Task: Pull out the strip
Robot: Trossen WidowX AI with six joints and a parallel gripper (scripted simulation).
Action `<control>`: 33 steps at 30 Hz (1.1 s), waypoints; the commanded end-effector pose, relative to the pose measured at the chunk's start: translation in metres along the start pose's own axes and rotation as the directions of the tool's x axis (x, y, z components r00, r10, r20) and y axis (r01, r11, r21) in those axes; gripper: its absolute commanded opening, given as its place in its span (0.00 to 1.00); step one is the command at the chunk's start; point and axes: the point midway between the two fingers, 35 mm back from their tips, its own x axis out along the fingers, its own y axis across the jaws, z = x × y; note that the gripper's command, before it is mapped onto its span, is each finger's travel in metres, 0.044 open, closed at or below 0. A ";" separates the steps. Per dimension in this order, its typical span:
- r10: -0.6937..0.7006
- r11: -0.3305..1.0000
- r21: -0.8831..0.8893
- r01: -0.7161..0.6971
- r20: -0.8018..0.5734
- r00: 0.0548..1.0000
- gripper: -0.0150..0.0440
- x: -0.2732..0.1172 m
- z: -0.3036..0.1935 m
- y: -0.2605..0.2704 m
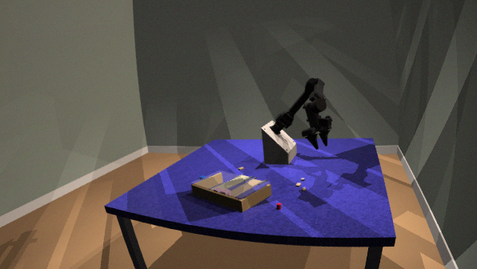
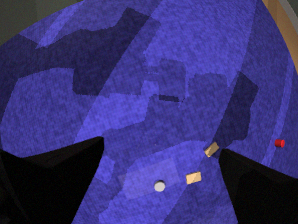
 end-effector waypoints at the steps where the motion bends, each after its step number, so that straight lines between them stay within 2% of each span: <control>1: -0.005 1.000 0.007 0.005 0.001 1.000 0.93 0.000 -0.002 -0.003; 9: -0.239 0.922 0.326 0.211 0.050 0.970 0.93 -0.020 -0.093 -0.094; 15: -0.444 0.729 0.599 0.330 0.047 0.895 0.93 -0.056 -0.180 -0.134; 20: -0.582 0.550 0.758 0.349 0.049 0.812 0.93 -0.086 -0.245 -0.140; 26: -0.709 0.364 0.880 0.305 0.050 0.703 0.93 -0.115 -0.303 -0.122; 33: -0.719 0.350 0.888 0.299 0.049 0.694 0.93 -0.117 -0.307 -0.120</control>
